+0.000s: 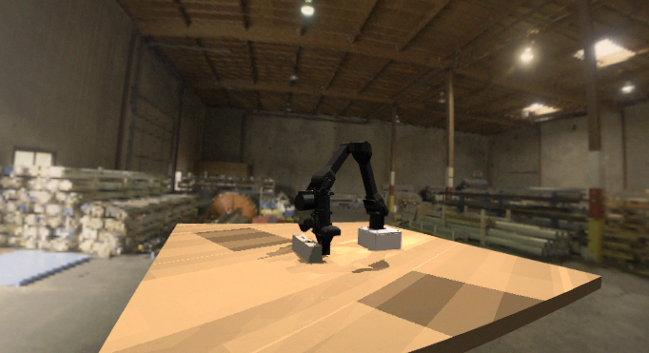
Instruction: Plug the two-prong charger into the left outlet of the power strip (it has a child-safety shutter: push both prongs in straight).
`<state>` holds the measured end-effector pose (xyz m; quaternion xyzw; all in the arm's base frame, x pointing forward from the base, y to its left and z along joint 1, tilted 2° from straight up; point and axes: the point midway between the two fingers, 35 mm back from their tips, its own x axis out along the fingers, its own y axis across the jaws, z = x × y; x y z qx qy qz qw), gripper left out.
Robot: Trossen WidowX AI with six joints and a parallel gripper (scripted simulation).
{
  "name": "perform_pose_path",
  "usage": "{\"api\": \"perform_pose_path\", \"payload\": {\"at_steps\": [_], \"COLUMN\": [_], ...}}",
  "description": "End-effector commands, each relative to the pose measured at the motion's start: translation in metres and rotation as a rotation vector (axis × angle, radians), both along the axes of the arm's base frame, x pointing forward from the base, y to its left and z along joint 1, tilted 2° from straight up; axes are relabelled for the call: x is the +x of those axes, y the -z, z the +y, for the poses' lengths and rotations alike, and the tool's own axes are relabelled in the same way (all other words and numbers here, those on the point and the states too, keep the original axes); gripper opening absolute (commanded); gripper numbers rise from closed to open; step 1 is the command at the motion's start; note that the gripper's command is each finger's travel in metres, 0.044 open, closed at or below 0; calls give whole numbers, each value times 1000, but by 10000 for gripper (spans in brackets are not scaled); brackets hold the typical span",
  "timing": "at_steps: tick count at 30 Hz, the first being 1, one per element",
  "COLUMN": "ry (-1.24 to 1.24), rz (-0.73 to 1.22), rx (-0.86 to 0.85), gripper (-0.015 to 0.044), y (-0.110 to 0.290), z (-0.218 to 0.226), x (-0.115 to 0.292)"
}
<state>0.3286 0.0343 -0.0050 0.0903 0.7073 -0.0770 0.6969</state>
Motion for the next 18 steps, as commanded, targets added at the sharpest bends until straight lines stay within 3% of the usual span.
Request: {"api": "perform_pose_path", "payload": {"at_steps": [1, 18], "ry": [-7, -7], "rz": [-5, -6], "rx": [3, 3], "gripper": [0, 0], "y": [-1, -1], "z": [0, -1], "x": [3, 9]}}
